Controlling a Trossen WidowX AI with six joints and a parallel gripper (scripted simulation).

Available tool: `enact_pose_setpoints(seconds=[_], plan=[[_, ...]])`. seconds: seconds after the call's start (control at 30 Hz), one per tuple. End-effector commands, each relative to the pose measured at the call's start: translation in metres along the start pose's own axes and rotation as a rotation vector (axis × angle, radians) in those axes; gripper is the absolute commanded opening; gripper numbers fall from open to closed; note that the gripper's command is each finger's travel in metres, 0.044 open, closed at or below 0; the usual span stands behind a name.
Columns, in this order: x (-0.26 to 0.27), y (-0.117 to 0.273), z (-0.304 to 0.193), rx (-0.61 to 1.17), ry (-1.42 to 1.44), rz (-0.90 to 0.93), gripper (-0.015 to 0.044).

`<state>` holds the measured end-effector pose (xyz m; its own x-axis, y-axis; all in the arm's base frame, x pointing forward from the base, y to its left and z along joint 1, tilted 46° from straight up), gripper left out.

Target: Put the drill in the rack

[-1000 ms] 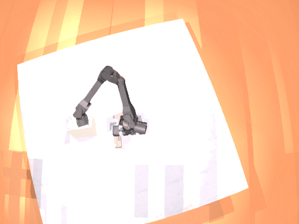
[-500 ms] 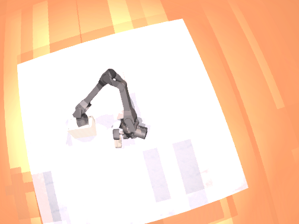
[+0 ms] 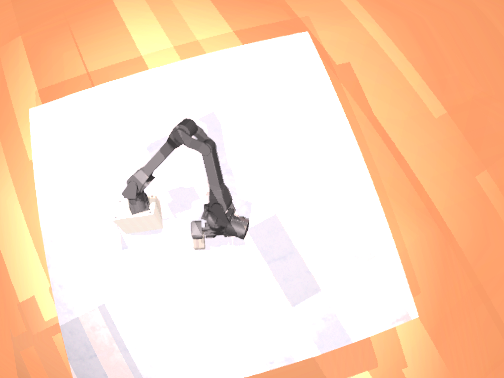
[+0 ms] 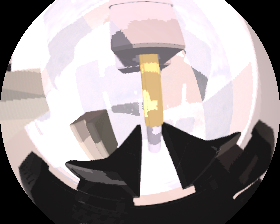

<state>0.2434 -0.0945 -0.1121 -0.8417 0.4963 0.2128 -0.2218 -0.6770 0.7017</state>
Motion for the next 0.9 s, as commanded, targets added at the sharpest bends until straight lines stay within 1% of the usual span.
enact_pose_setpoints(seconds=[0.0, 0.3, 0.87], plan=[[0.001, 0.0, 0.0, -0.001, -0.003, 0.001, 0.021], [0.001, -0.002, 0.004, 0.003, 0.002, -0.003, 0.044], [0.002, -0.005, 0.012, 0.002, 0.002, -0.003, 0.044]])
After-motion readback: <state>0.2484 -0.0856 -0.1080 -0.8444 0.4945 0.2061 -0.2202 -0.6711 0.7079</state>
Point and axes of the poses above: the point midway between the two fingers, 35 mm back from their tips, its own y axis back along the fingers, its own x axis across the jaws, z = x × y, the point moved 3 cm from there along y, back along the fingers, and after that the axes turned 14 degrees about -y, right-handed, at the moved point
